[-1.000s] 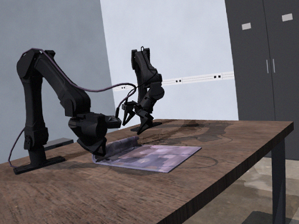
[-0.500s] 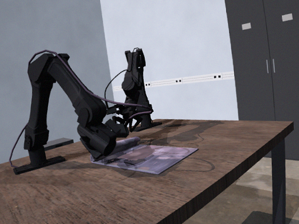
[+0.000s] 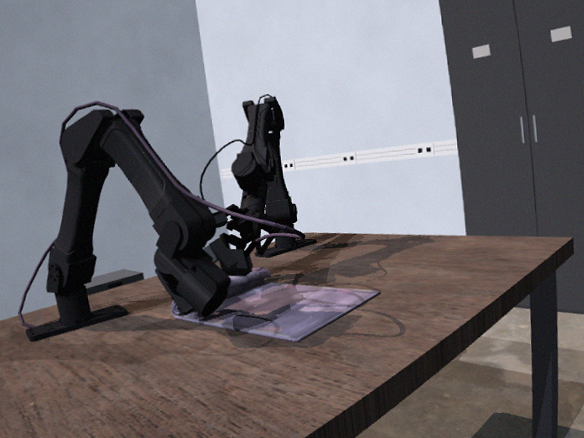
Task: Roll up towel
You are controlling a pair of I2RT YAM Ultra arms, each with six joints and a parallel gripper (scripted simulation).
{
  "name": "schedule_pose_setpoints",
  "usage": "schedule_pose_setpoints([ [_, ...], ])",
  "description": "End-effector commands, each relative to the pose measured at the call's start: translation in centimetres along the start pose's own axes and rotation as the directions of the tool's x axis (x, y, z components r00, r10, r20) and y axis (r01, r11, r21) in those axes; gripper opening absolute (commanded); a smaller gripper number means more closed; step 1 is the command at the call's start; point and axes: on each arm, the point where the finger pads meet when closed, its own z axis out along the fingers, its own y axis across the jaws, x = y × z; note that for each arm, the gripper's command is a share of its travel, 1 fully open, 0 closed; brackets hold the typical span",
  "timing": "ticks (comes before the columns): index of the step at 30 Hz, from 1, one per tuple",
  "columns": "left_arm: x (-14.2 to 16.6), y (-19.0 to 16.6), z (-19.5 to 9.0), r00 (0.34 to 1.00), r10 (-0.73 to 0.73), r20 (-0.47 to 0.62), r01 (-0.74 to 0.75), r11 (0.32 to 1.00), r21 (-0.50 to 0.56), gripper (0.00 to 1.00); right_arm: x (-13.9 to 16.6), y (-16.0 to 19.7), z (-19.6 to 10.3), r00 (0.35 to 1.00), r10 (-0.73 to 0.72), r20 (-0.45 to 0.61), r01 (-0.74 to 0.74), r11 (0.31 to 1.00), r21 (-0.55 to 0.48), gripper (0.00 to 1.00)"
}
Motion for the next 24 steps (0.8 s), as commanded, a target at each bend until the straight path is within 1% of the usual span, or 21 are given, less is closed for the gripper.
schedule_pose_setpoints([
  [1, -1.3, 1.8, -0.5, 0.999, 0.017, 0.048, -0.015, 0.999, -0.030, 0.98, -0.5, -0.6, -0.4, 0.999, -0.026, 0.027, 0.025, 1.000, 0.011, 0.15],
  [7, -1.1, 1.7, -0.2, 0.999, 0.017, 0.049, -0.016, 0.999, -0.030, 0.98, -0.5, -0.7, -0.4, 0.999, -0.026, 0.027, 0.025, 1.000, 0.011, 0.15],
  [18, 1.5, -0.2, 3.4, 0.999, 0.016, 0.048, -0.015, 0.999, -0.031, 0.98, -0.5, -0.7, -0.4, 0.999, -0.026, 0.027, 0.025, 1.000, 0.011, 0.15],
  [24, 2.0, -0.5, 4.0, 0.999, 0.016, 0.048, -0.014, 0.999, -0.031, 0.98, -0.5, -0.7, -0.4, 0.999, -0.026, 0.027, 0.025, 1.000, 0.011, 0.15],
])
